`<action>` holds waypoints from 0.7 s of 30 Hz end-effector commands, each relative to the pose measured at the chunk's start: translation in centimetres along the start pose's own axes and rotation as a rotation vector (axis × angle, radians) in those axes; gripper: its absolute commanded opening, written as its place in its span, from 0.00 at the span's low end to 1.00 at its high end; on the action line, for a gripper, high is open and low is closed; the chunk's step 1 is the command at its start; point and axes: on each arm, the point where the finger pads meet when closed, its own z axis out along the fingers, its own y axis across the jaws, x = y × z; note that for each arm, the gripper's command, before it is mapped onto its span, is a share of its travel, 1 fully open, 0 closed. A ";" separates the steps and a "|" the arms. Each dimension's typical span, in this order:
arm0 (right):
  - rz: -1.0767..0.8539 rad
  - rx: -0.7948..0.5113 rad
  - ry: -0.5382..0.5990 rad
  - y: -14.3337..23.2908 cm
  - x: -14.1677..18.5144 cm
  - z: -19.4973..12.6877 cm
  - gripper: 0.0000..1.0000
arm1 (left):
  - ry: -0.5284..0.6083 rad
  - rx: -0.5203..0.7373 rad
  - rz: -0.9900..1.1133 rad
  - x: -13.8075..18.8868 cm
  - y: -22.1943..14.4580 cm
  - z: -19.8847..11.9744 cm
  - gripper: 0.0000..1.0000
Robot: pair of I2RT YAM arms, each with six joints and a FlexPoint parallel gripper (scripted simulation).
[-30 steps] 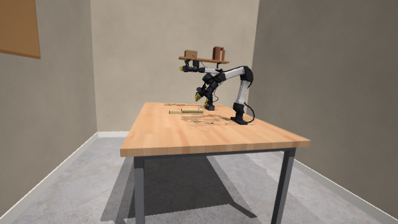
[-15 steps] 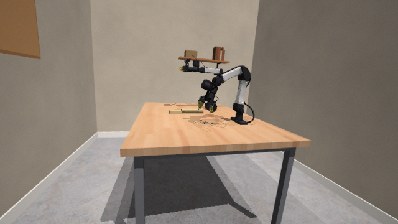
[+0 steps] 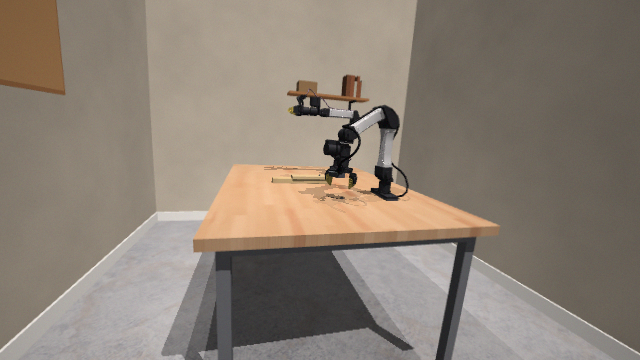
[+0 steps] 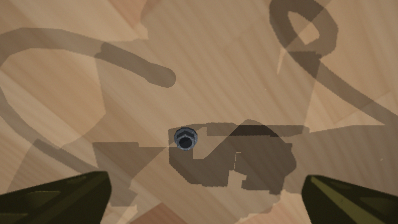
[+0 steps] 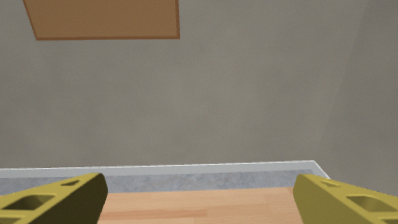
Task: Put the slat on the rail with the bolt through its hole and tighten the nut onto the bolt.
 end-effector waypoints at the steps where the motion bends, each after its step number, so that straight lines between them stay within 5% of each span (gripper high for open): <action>1: -0.003 -0.012 -0.006 0.2 -0.1 0.0 1.00 | 0.076 -0.060 -0.052 1.5 1.7 0.9 1.00; 21: -0.003 -0.012 -0.006 0.2 -0.1 0.0 1.00 | 0.060 -0.045 -0.050 1.2 1.4 0.9 1.00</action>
